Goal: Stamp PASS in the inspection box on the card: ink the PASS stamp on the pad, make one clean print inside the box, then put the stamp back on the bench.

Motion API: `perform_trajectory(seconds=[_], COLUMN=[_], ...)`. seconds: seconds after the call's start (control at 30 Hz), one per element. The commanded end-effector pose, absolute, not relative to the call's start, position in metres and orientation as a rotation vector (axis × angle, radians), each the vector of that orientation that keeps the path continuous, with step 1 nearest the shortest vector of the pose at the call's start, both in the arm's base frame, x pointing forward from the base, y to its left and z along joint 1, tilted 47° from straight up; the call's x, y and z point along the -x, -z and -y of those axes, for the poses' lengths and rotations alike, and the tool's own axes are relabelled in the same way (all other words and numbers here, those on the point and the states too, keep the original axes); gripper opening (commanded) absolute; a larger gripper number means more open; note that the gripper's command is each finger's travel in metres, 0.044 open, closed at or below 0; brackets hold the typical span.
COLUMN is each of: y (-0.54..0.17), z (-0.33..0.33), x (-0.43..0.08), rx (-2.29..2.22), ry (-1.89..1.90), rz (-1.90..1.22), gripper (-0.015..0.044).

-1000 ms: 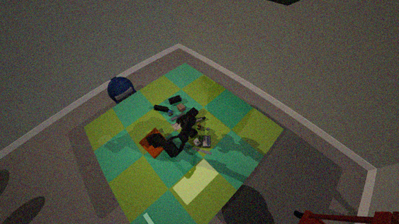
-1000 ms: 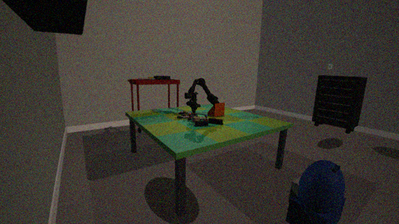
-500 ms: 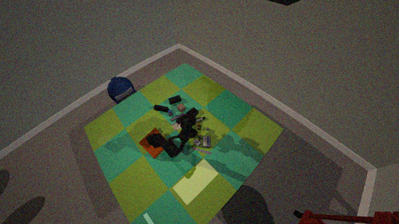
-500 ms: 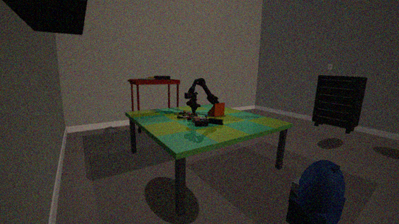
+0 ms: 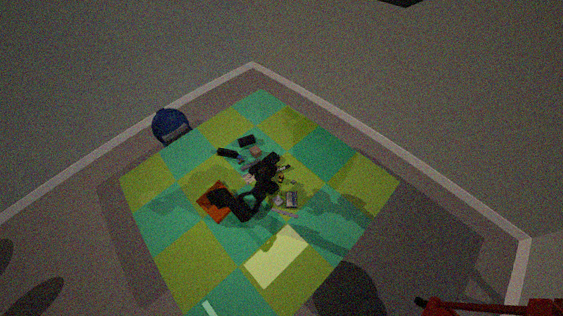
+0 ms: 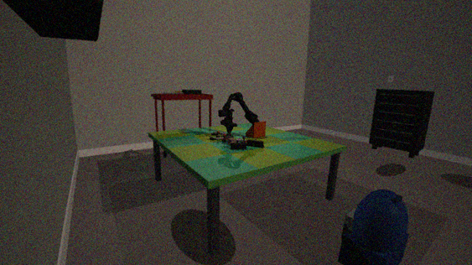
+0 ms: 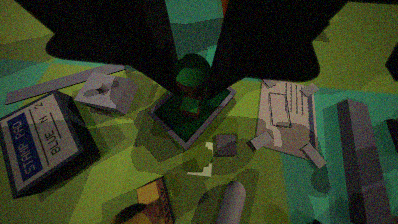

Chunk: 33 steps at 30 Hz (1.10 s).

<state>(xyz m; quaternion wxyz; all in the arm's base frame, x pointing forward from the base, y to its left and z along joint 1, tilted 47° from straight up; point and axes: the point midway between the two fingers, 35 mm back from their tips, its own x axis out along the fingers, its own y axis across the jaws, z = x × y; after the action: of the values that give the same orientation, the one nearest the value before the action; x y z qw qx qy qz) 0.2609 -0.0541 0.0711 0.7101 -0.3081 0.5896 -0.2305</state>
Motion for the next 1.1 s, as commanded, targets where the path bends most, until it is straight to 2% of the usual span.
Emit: perform_trajectory(seconds=[0.0, 1.07], y=[-0.072, -0.093], z=[0.054, 0.031], x=[-0.261, -0.256], rx=[0.687, 0.684], ry=[0.515, 0.512], rz=[-1.309, -1.311], gripper=[0.0, 0.0])
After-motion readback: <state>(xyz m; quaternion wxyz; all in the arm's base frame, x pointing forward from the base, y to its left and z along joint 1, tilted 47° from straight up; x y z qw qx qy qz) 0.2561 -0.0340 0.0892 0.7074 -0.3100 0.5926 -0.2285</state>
